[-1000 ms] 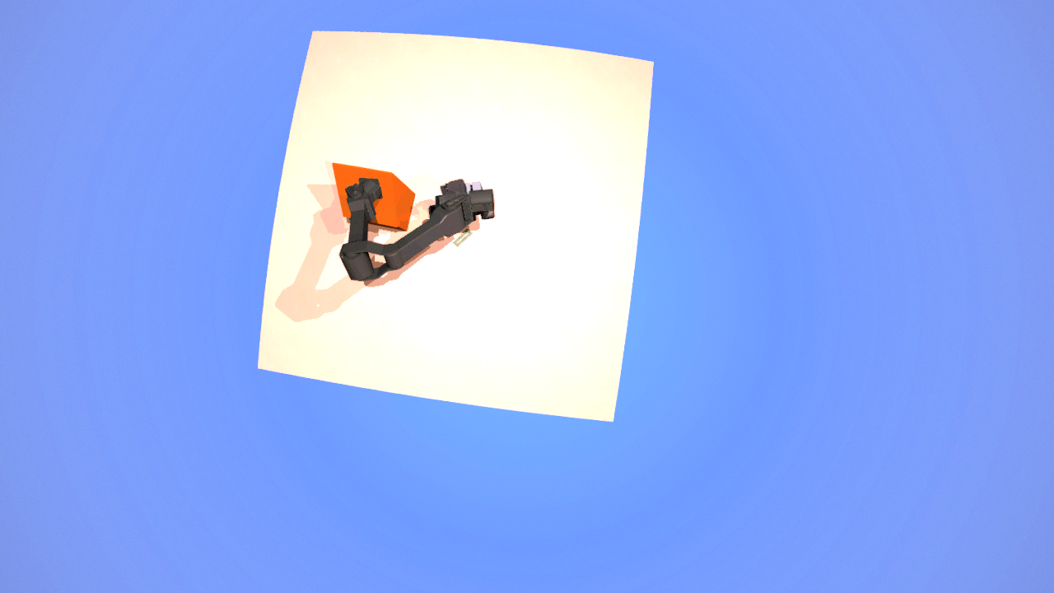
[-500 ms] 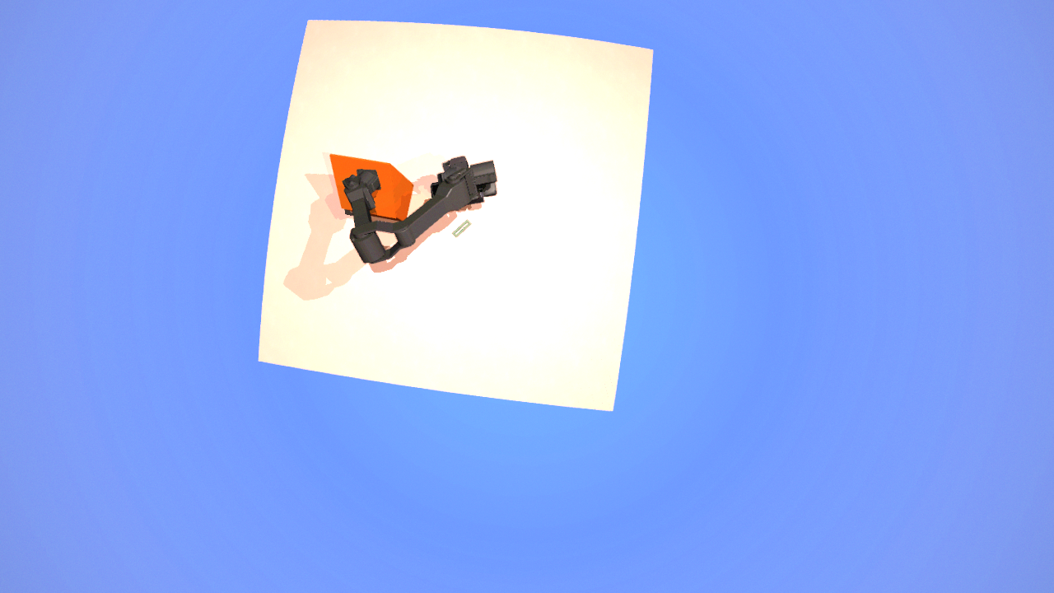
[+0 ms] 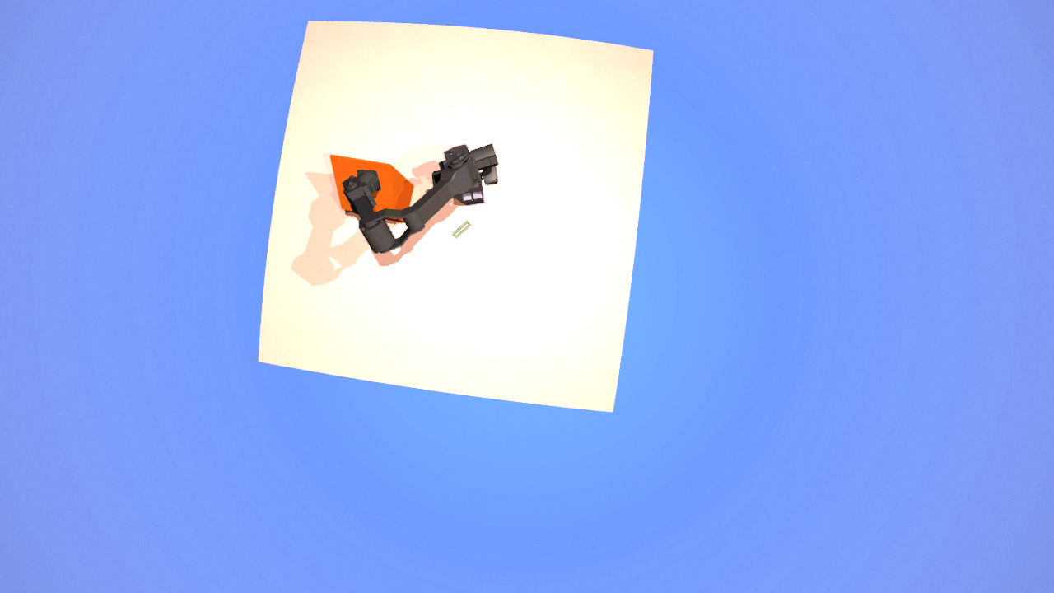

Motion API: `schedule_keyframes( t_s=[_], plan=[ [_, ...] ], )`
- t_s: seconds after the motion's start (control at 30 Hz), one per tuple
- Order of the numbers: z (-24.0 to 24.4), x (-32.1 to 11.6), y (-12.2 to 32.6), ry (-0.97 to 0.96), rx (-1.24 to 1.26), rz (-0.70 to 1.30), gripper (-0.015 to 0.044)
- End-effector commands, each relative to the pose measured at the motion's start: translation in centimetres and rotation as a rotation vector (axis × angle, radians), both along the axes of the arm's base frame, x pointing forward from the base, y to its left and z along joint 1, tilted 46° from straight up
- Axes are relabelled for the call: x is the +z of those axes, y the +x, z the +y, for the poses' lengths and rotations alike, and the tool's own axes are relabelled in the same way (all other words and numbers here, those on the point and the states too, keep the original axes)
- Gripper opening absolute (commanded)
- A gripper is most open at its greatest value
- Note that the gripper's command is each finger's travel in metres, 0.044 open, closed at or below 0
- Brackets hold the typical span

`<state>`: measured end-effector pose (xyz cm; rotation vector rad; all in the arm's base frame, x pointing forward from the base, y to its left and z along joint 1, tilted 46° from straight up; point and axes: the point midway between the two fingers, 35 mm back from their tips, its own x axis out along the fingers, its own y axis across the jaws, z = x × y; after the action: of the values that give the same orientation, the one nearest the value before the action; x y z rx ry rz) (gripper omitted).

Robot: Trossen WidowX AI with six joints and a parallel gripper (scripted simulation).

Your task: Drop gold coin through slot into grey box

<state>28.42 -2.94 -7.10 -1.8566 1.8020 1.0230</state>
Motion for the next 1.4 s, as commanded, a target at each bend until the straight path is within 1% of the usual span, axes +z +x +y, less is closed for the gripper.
schedule_keyframes(
  t_s=[0.0,0.8,1.37],
  plan=[
    [-0.06,0.07,0.05,0.001,-0.003,-0.003,0.0],
    [0.48,-0.33,0.08,0.001,-0.008,-0.008,0.0],
    [0.01,-0.57,0.04,-0.003,-0.001,-0.003,0.0]
  ],
)
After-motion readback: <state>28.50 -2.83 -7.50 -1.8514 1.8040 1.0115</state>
